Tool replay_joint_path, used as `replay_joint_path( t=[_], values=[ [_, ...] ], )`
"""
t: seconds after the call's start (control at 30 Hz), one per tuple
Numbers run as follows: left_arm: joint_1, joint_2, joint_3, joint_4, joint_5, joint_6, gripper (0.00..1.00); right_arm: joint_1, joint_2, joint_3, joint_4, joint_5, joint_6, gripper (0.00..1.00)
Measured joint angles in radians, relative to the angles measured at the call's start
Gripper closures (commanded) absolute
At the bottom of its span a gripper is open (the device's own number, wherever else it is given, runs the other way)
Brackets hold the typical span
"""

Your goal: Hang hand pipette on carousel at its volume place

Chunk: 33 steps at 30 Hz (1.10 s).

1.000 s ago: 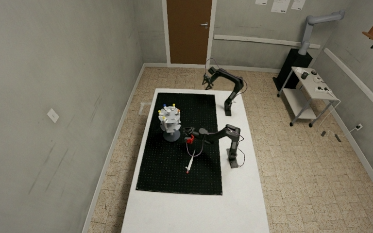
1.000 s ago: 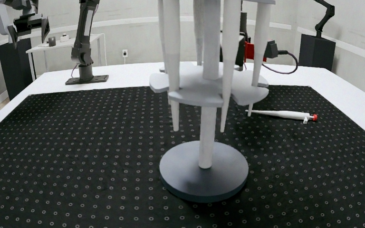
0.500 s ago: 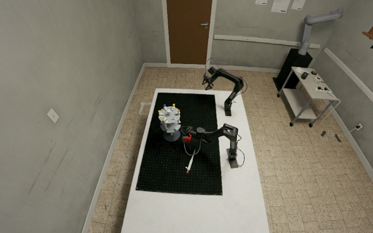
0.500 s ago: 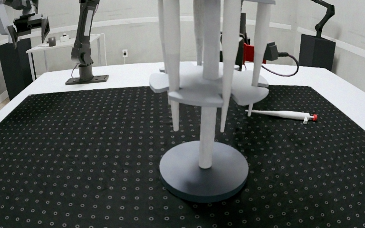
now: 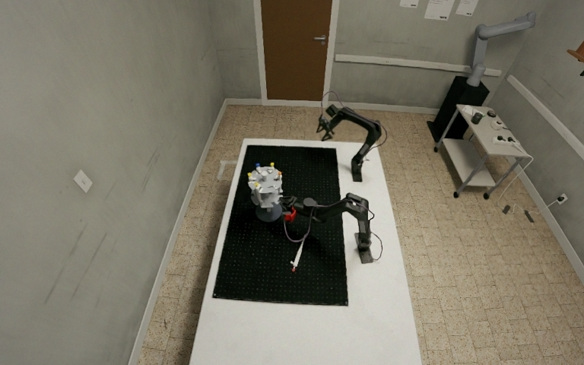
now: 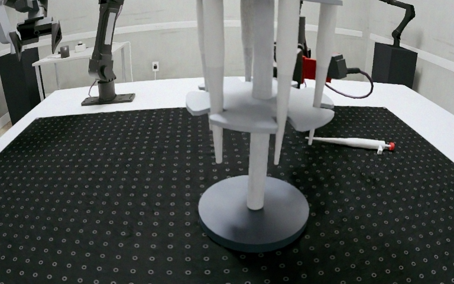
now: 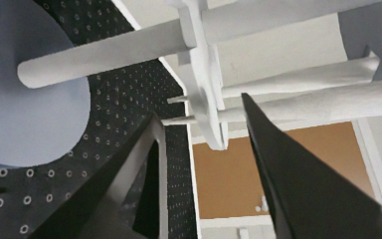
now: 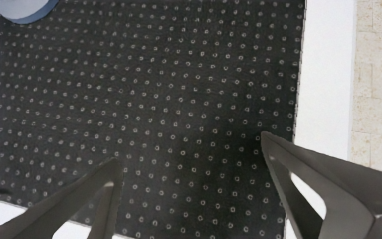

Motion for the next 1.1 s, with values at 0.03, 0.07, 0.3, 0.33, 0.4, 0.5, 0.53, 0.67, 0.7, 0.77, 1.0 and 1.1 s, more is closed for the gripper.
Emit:
replay_joint_path(
  t=[0.03, 0.07, 0.3, 0.33, 0.4, 0.5, 0.53, 0.67, 0.7, 0.77, 1.0, 1.1],
  values=[
    [-0.001, 0.003, 0.004, -0.001, 0.000, 0.000, 0.51, 0.000, 0.000, 0.000, 0.000, 0.000, 0.000, 0.00],
    [-0.002, 0.005, 0.006, -0.002, 0.000, 0.000, 0.51, 0.000, 0.000, 0.000, 0.000, 0.000, 0.000, 0.00],
    [-0.002, 0.005, 0.015, -0.003, -0.001, 0.000, 0.51, 0.000, 0.000, 0.000, 0.000, 0.000, 0.000, 0.00],
    [-0.002, 0.005, 0.015, -0.003, -0.001, 0.000, 0.51, 0.000, 0.000, 0.000, 0.000, 0.000, 0.000, 0.00],
    [-0.002, 0.005, 0.015, -0.003, -0.001, 0.000, 0.51, 0.000, 0.000, 0.000, 0.000, 0.000, 0.000, 0.00],
    [-0.002, 0.005, 0.015, -0.003, -0.001, 0.000, 0.51, 0.000, 0.000, 0.000, 0.000, 0.000, 0.000, 0.00],
    [-0.002, 0.005, 0.015, -0.003, -0.001, 0.000, 0.51, 0.000, 0.000, 0.000, 0.000, 0.000, 0.000, 0.00],
    [-0.002, 0.005, 0.015, -0.003, -0.001, 0.000, 0.51, 0.000, 0.000, 0.000, 0.000, 0.000, 0.000, 0.00],
    [-0.002, 0.005, 0.015, -0.003, -0.001, 0.000, 0.51, 0.000, 0.000, 0.000, 0.000, 0.000, 0.000, 0.00],
    [-0.002, 0.005, 0.015, -0.003, -0.001, 0.000, 0.51, 0.000, 0.000, 0.000, 0.000, 0.000, 0.000, 0.00],
    [-0.002, 0.005, 0.015, -0.003, -0.001, 0.000, 0.51, 0.000, 0.000, 0.000, 0.000, 0.000, 0.000, 0.00],
    [-0.002, 0.005, 0.015, -0.003, -0.001, 0.000, 0.51, 0.000, 0.000, 0.000, 0.000, 0.000, 0.000, 0.00]
  ],
)
